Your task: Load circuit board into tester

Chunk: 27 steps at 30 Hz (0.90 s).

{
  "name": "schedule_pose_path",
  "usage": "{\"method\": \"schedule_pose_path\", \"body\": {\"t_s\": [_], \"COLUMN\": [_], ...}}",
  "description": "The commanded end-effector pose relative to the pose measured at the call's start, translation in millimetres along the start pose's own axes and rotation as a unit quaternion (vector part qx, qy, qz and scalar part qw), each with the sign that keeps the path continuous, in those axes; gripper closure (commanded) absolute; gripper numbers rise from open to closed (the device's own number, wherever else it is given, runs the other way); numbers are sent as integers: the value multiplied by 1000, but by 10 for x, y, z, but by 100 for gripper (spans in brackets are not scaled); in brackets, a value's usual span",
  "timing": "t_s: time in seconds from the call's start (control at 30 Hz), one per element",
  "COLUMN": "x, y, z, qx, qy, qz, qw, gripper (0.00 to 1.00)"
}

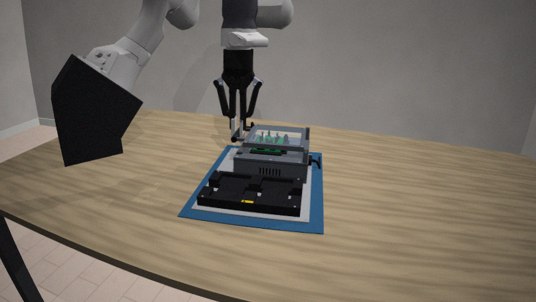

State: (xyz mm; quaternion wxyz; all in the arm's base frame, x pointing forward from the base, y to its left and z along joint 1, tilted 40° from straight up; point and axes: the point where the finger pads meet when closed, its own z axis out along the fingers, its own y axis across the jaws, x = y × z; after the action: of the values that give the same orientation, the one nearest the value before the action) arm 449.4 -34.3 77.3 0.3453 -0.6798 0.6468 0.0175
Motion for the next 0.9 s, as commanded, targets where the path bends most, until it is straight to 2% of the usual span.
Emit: {"method": "schedule_pose_path", "body": {"t_s": [0.0, 0.03, 0.87], "x": [-13, -13, -13], "y": [-8, -8, -8], "z": [45, 45, 45], "qx": [-2, -2, -2], "qy": [0, 0, 0], "qz": [0, 0, 0], "qw": [1000, 1000, 1000], "gripper": [100, 70, 70]}}
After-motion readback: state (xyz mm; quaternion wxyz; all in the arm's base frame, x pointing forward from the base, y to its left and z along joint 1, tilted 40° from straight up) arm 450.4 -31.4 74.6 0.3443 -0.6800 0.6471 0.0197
